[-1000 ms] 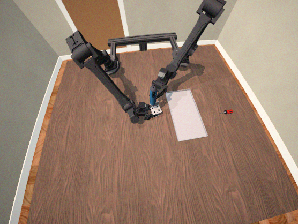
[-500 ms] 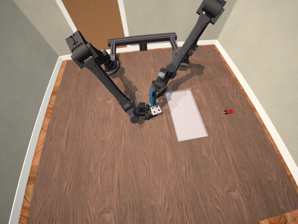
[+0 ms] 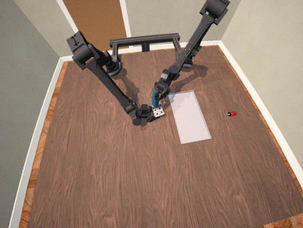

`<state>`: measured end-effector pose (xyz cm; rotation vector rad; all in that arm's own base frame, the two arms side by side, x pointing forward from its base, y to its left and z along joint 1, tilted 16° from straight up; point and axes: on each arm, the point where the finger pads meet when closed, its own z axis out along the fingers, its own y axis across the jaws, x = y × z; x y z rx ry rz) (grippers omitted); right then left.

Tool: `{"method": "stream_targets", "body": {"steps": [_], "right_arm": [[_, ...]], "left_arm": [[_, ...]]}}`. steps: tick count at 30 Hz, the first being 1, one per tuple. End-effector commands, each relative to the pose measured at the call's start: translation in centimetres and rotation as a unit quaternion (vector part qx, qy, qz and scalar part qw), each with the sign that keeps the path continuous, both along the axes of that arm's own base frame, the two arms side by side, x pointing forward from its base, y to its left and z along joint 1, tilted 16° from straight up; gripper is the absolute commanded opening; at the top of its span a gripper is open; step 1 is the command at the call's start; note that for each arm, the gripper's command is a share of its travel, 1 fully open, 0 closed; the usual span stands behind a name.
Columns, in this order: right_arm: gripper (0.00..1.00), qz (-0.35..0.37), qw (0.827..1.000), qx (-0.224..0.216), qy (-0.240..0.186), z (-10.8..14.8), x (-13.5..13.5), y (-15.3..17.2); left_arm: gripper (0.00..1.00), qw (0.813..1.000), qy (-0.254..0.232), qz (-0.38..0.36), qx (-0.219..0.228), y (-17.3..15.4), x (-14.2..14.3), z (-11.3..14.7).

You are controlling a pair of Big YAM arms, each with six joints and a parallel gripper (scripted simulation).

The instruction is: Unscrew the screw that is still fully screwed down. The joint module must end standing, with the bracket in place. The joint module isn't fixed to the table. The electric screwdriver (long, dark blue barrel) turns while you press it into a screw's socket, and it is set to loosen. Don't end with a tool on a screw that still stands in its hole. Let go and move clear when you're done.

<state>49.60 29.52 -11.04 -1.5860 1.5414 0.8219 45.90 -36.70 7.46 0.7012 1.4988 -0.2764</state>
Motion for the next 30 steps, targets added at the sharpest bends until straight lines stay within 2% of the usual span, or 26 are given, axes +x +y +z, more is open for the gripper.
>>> {"method": "stream_targets", "body": {"steps": [1, 9, 14, 23, 30], "right_arm": [[0.59, 0.0, 1.0, 0.004, -0.014, 0.9, 1.1, 0.5], [0.59, 0.0, 1.0, 0.004, -0.014, 0.9, 1.1, 0.5], [0.59, 0.0, 1.0, 0.004, -0.014, 0.9, 1.1, 0.5], [0.59, 0.0, 1.0, 0.004, -0.014, 0.9, 1.1, 0.5], [0.59, 0.0, 1.0, 0.004, -0.014, 0.9, 1.1, 0.5]], "left_arm": [[0.42, 1.0, -0.015, -0.001, -0.01, -0.5, 0.5, 1.3], [0.42, 1.0, -0.018, 0.002, -0.006, 0.1, 0.7, 0.8], [0.42, 1.0, -0.026, 0.002, -0.012, -0.1, 0.8, 1.8], [0.42, 1.0, -0.026, 0.001, -0.012, -0.1, 0.7, 1.8], [0.42, 1.0, -0.022, 0.002, -0.008, -0.2, 1.0, 1.1]]}}
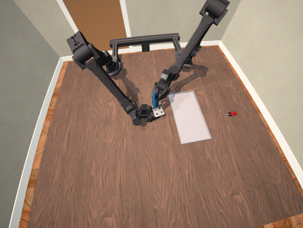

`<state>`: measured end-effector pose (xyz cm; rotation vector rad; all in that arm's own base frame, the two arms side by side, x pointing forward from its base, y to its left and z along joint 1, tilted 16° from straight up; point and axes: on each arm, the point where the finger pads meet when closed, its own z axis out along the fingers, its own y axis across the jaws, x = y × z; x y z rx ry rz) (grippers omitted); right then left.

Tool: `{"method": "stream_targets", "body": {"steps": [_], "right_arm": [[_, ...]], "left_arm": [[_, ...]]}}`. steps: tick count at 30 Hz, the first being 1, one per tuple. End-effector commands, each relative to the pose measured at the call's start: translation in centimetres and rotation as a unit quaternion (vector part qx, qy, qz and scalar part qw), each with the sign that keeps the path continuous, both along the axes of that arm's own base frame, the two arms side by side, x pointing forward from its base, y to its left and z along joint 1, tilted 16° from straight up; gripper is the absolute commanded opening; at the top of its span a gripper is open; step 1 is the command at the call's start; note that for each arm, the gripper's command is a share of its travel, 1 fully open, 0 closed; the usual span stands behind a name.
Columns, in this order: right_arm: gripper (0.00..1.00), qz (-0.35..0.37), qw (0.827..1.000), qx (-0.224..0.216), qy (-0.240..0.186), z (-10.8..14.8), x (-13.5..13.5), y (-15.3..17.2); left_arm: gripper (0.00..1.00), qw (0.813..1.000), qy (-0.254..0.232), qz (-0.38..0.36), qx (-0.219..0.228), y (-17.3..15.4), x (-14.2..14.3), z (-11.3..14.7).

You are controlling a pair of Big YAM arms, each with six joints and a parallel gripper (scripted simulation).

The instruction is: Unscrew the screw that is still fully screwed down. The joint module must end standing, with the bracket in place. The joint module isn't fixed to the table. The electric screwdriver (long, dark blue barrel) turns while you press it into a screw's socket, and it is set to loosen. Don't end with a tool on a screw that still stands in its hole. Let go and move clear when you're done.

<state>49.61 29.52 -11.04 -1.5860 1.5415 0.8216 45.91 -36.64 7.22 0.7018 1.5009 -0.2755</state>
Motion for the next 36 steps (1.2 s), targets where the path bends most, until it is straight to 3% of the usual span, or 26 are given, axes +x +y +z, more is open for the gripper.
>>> {"method": "stream_targets", "body": {"steps": [1, 36], "right_arm": [[0.59, 0.0, 1.0, 0.005, -0.014, 0.85, 1.07, 0.46], [0.59, 0.0, 1.0, 0.005, -0.014, 0.85, 1.07, 0.46]], "left_arm": [[0.42, 1.0, -0.022, 0.002, -0.009, -0.3, 1.07, 1.27], [0.42, 1.0, -0.016, 0.001, -0.003, -0.4, 0.94, 0.88]]}}
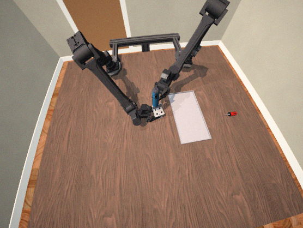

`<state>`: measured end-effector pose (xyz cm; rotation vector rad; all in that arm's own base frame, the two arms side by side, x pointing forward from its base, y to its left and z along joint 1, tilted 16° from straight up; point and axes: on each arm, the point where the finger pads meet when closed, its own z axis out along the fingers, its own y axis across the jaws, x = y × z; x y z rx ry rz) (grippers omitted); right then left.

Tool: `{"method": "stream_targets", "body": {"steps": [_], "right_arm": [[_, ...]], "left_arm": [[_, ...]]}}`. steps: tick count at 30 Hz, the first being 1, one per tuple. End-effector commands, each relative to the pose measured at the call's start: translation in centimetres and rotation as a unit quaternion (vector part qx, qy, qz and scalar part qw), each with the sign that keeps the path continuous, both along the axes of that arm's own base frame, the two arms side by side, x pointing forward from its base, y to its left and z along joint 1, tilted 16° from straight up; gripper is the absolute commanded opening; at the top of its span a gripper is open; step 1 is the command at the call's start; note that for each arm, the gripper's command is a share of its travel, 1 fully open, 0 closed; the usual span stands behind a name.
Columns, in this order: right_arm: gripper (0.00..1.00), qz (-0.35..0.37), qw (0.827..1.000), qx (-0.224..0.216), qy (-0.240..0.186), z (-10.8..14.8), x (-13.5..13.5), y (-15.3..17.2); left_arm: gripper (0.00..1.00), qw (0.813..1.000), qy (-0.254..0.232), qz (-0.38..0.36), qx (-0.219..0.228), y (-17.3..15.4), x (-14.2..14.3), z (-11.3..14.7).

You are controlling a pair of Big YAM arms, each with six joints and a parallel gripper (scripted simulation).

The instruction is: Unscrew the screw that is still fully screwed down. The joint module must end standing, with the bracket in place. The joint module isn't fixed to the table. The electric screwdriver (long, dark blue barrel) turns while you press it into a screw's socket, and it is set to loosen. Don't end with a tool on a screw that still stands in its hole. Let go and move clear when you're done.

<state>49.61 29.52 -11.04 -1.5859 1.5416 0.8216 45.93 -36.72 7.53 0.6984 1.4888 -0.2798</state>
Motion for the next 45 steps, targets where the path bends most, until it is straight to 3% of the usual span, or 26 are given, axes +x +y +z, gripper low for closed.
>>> {"method": "stream_targets", "body": {"steps": [1, 25, 26, 38, 45], "right_arm": [[0.59, 0.0, 1.0, 0.005, -0.014, 0.8, 1.1, 0.5], [0.59, 0.0, 1.0, 0.005, -0.014, 0.8, 1.1, 0.5], [0.59, 0.0, 1.0, 0.005, -0.014, 0.8, 1.1, 0.5], [0.59, 0.0, 1.0, 0.005, -0.014, 0.8, 1.1, 0.5], [0.59, 0.0, 1.0, 0.005, -0.014, 0.8, 1.1, 0.5]], "left_arm": [[0.42, 1.0, -0.012, 0.003, 0.001, -0.4, 0.9, 0.7], [0.42, 1.0, -0.014, -0.001, -0.008, -0.5, 0.5, 1.2], [0.42, 1.0, -0.021, -0.001, -0.006, -0.8, 0.8, 2.3], [0.42, 0.999, -0.032, -0.005, -0.016, -1.5, 0.5, 4.0], [0.42, 1.0, -0.026, -0.007, -0.011, -1.8, 0.3, 3.8]]}}
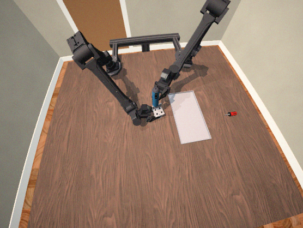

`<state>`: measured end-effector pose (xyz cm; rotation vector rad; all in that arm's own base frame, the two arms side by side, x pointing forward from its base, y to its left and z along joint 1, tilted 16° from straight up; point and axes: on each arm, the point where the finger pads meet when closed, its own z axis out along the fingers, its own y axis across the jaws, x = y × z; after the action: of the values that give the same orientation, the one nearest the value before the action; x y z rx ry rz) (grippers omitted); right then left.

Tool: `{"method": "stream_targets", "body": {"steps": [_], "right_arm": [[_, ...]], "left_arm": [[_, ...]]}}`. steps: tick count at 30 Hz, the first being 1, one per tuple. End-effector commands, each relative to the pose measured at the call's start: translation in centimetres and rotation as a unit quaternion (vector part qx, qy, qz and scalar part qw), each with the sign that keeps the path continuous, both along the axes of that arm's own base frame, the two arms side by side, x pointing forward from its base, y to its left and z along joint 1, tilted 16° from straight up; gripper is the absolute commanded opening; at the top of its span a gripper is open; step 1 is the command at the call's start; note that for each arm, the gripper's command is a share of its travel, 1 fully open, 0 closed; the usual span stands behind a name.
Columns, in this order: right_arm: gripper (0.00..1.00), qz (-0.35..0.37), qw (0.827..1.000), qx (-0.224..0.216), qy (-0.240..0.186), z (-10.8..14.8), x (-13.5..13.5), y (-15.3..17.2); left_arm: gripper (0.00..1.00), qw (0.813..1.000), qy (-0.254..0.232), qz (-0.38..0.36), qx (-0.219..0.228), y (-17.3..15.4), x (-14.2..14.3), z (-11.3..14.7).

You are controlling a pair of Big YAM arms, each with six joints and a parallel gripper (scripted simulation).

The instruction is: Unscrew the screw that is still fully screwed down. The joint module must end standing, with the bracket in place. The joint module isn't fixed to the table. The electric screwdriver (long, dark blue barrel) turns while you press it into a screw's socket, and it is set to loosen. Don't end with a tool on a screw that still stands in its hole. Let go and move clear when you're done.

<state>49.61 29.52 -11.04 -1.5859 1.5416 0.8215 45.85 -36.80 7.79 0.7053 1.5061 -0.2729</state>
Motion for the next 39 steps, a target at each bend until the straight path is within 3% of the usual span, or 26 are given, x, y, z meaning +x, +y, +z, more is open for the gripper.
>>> {"method": "stream_targets", "body": {"steps": [1, 39], "right_arm": [[0.59, 0.0, 1.0, 0.005, -0.014, 0.8, 1.1, 0.5], [0.59, 0.0, 1.0, 0.005, -0.014, 0.8, 1.1, 0.5]], "left_arm": [[0.42, 0.999, -0.035, -0.008, -0.02, -1.7, 0.4, 3.8], [0.42, 0.999, -0.045, -0.011, -0.028, -2.3, 0.5, 5.3]]}}
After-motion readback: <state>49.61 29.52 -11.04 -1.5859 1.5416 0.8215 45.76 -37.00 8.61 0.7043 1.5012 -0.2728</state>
